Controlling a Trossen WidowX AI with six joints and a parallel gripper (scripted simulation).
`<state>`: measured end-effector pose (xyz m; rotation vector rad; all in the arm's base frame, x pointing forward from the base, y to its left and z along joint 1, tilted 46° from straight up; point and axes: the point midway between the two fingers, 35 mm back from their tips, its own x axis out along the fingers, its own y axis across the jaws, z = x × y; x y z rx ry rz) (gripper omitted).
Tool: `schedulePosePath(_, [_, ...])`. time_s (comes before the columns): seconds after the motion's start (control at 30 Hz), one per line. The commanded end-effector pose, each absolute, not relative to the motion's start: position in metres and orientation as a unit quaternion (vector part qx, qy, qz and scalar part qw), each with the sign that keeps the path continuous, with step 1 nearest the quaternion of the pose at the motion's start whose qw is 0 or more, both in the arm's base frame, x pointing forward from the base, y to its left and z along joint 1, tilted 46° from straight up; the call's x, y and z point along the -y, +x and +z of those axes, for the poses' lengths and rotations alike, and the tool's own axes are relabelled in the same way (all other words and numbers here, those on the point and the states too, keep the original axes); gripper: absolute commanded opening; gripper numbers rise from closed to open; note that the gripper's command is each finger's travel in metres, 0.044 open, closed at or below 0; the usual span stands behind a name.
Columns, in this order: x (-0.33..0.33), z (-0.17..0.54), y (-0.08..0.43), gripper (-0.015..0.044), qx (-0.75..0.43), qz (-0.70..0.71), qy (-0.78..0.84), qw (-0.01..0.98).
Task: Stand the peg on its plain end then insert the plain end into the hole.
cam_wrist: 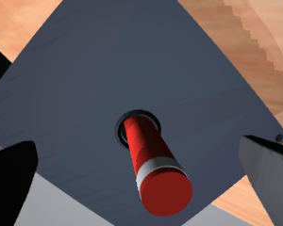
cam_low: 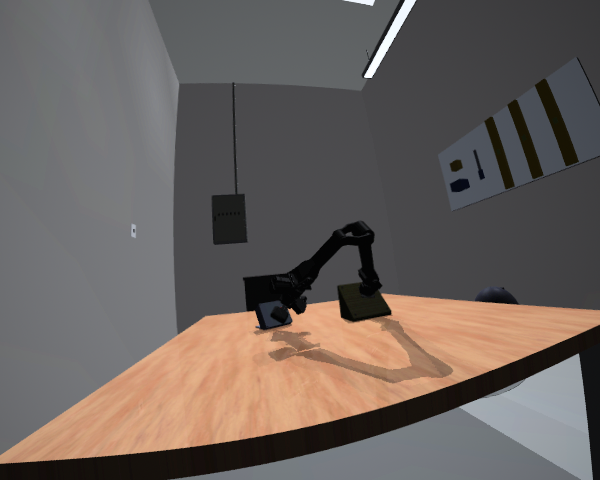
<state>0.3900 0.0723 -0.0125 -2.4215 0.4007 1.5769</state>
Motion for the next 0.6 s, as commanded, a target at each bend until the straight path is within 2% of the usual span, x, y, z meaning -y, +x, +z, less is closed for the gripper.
schedulePosePath(0.0, [-0.074,-0.002,0.389,0.044,-0.136,0.533,-0.827,0.115])
schedulePosePath(0.57, [-0.078,0.025,0.38,0.044,-0.136,0.534,-0.826,0.114])
